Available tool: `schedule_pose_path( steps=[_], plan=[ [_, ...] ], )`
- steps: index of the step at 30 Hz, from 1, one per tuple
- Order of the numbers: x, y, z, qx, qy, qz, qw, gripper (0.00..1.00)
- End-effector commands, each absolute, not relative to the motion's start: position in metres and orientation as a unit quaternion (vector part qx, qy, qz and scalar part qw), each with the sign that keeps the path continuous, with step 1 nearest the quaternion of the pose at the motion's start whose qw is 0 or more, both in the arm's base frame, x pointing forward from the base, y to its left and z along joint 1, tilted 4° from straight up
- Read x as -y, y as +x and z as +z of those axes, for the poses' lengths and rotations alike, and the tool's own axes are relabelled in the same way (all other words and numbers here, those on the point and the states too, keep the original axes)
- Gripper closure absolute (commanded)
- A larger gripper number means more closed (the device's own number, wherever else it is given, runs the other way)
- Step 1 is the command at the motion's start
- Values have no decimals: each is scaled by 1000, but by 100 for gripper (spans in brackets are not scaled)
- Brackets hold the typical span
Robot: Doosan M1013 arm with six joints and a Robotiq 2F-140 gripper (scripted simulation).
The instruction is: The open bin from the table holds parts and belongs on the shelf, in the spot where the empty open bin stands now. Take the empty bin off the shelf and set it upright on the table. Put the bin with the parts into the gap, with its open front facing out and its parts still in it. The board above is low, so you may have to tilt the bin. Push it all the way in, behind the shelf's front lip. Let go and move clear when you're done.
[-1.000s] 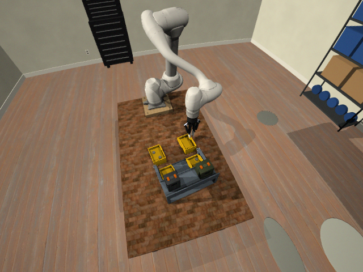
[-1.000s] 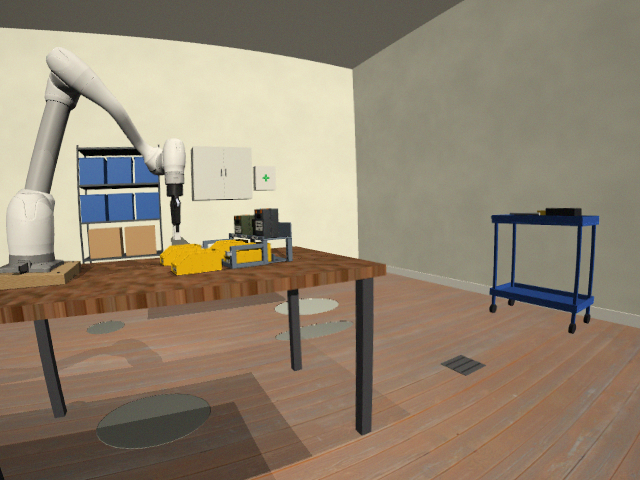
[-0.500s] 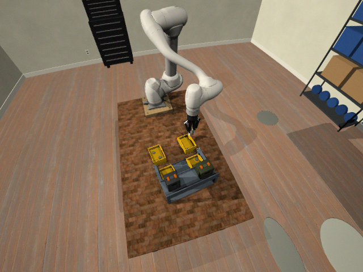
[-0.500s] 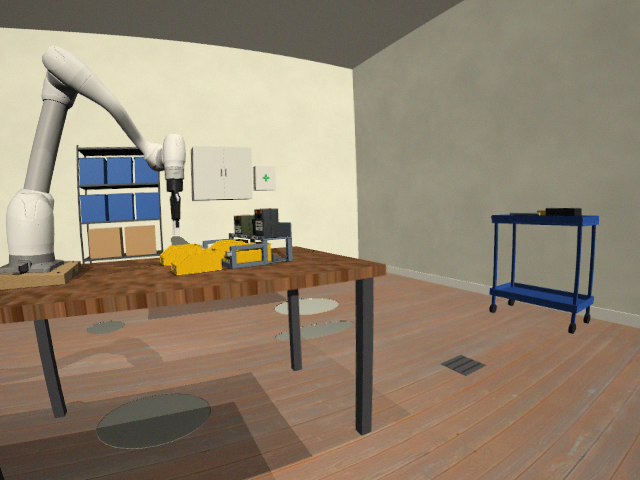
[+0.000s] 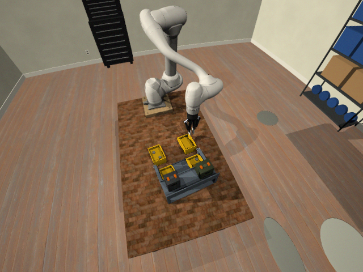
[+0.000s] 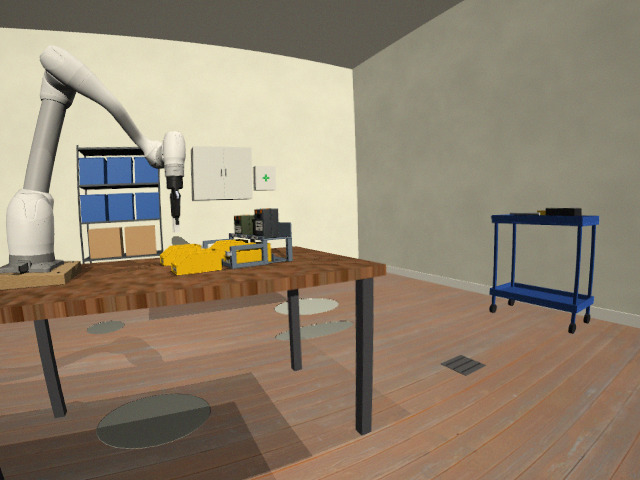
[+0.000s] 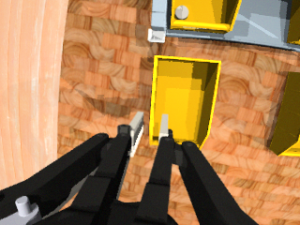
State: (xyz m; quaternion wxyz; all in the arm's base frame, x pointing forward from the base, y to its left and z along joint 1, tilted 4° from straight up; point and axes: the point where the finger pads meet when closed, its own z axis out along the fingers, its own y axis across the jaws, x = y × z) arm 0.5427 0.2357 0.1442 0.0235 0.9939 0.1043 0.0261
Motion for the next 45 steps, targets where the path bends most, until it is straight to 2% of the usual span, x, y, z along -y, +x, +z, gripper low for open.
schedule_pose_path(
  steps=[1,21,22,45],
  plan=[
    [-239,544,150,-106,994,28,21,76],
    [-239,544,152,-106,994,28,21,76],
    [-239,544,152,-106,994,28,21,90],
    [-239,544,152,-106,994,28,21,90]
  ],
)
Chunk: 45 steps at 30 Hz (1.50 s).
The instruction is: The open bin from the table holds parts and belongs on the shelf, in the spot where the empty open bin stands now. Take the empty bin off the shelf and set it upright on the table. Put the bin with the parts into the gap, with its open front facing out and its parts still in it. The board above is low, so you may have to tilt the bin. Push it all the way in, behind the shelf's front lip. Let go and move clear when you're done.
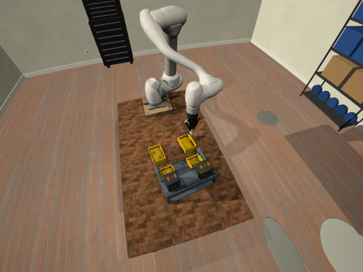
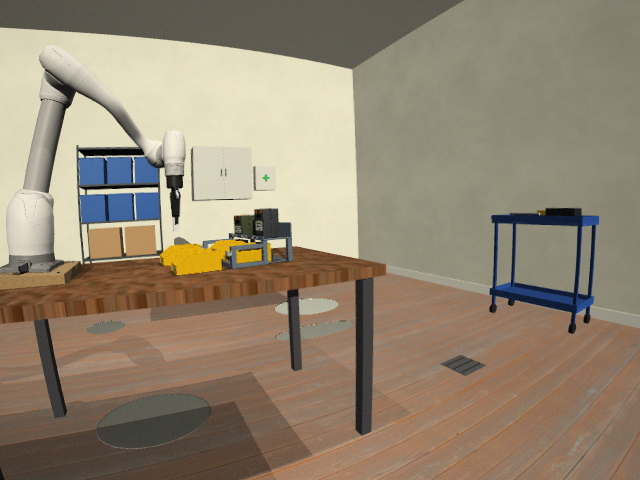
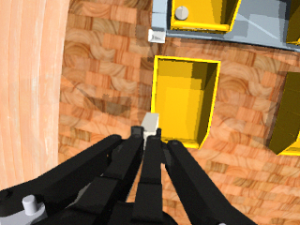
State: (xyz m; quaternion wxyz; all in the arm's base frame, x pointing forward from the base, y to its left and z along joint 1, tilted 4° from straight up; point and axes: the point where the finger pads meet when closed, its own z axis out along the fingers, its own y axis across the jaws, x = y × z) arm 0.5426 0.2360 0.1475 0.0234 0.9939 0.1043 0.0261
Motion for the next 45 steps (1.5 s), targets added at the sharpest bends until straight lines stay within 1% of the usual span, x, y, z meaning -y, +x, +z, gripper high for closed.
schedule_pose_path(
  steps=[1,7,9,11,12,13,16,18,19,20,21,24,39,40,45],
  plan=[
    [-239,544,152,-106,994,28,21,90],
    [-228,549,153,-106,994,28,21,90],
    [-196,562,156,-105,994,27,21,90],
    [-145,578,161,-105,994,27,21,90],
    [-145,578,161,-105,994,27,21,90],
    [-115,586,164,-105,994,27,21,90],
    [-115,586,164,-105,994,27,21,90],
    [-57,595,170,-105,994,27,21,90],
    [-57,595,170,-105,994,27,21,90],
    [-32,597,172,-105,994,28,21,90],
    [-32,597,172,-105,994,28,21,90],
    [11,599,176,-105,994,28,21,90],
    [16,599,177,-105,994,28,21,90],
    [16,599,177,-105,994,28,21,76],
    [16,599,177,-105,994,28,21,76]
  ],
)
